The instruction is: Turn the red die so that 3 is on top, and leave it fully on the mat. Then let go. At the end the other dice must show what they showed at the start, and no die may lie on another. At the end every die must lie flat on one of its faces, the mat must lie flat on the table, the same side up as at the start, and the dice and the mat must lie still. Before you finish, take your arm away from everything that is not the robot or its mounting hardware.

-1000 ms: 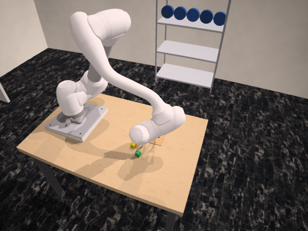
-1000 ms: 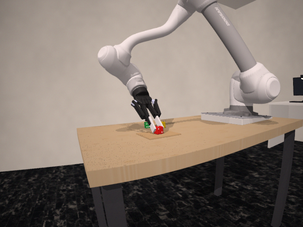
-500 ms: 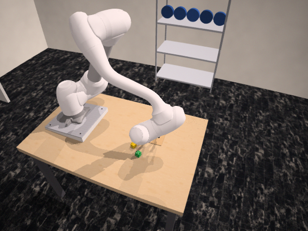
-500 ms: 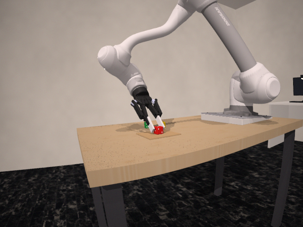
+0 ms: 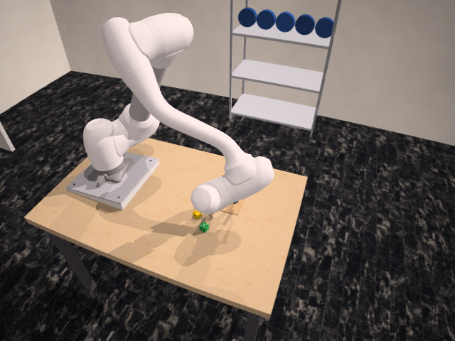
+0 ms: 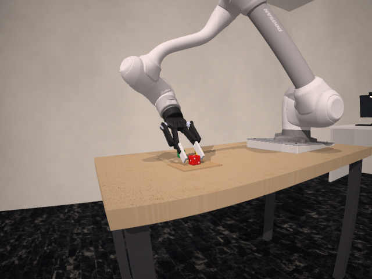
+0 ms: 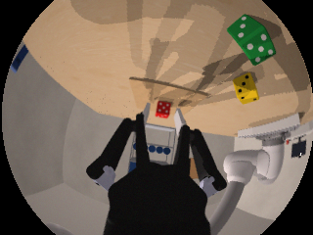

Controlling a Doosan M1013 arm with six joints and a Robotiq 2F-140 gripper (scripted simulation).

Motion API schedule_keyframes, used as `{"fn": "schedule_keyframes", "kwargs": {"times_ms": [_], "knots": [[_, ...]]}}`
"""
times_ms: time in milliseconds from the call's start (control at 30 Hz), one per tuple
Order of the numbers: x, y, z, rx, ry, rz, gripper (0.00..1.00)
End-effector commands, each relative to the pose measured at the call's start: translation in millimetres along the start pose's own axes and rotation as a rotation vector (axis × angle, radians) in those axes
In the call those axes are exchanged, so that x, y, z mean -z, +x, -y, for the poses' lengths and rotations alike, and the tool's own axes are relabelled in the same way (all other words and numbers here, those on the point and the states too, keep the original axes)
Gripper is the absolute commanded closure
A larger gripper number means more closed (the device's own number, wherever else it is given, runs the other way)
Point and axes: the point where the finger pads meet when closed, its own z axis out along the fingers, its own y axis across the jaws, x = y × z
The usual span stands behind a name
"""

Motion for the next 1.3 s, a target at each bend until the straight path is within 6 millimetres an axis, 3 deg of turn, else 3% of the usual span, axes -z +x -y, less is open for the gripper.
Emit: {"fn": "schedule_keyframes", "kwargs": {"times_ms": [0, 533, 1000, 1267], "knots": [[-3, 1, -3, -0.001, 0.0, 0.004, 0.6], [7, -8, -3, -0.001, 0.0, 0.004, 0.6], [39, -40, -3, -0.001, 0.0, 0.004, 0.6], [46, -47, -3, -0.001, 0.0, 0.004, 0.6]]}}
